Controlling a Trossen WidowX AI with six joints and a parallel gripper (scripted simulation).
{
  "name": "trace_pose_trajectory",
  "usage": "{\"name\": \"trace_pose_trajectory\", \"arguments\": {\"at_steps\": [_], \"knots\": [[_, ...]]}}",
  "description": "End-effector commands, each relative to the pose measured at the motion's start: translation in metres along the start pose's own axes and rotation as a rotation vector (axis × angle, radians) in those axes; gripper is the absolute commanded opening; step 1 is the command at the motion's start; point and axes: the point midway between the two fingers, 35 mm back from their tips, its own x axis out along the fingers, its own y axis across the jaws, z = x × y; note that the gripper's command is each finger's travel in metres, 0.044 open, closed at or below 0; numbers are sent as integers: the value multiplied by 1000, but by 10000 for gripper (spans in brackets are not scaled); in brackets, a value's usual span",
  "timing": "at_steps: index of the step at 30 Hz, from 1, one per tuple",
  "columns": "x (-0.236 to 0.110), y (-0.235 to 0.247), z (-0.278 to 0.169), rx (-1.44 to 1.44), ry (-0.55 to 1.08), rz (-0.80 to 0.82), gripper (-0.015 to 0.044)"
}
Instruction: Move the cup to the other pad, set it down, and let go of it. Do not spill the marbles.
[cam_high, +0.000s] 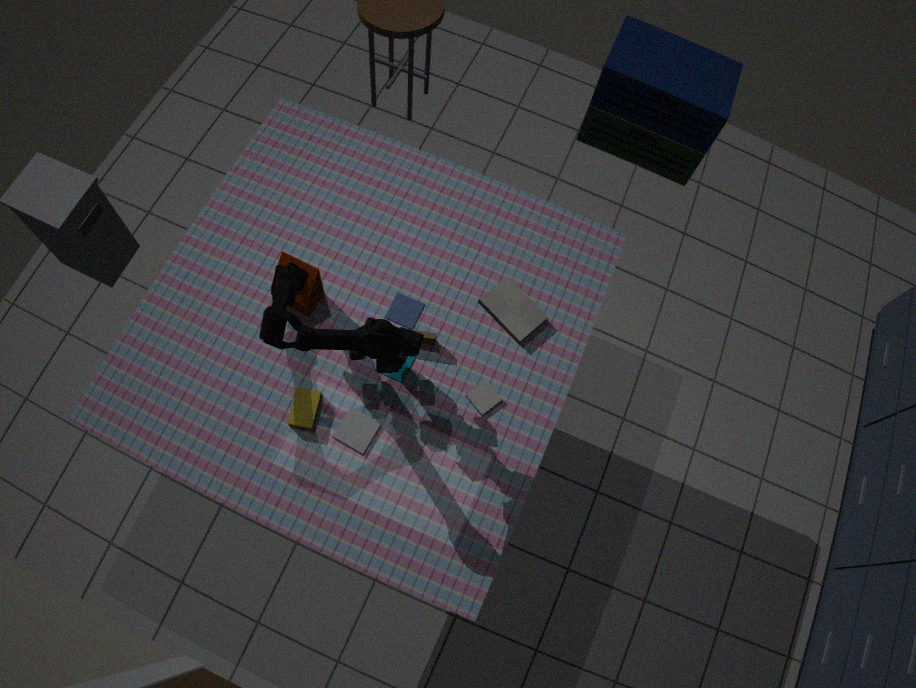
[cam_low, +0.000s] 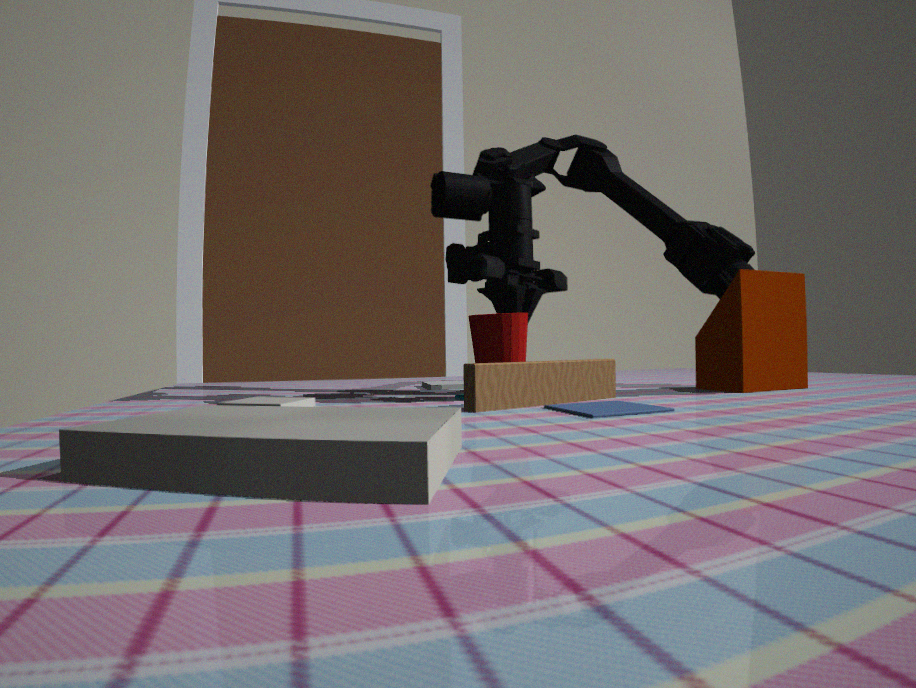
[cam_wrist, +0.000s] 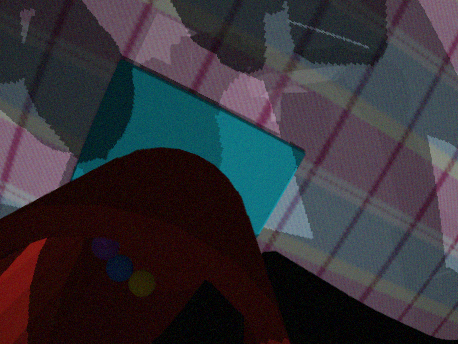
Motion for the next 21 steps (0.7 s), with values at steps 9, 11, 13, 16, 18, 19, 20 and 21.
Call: {"name": "trace_pose_trajectory", "arguments": {"at_steps": [9,11,13,16,18,19,20,21], "knots": [[19,-2,-1,-8,-5,-6,0],[22,-3,-1,-8,-6,-7,0],[25,-3,-1,-8,-6,-7,0],[28,-3,-1,-8,-6,-7,0],[25,-2,0,0,-1,-2,0],[25,-2,0,0,-1,-2,0],[25,-2,0,0,-1,-2,0],[25,-2,0,0,-1,-2,0]]}}
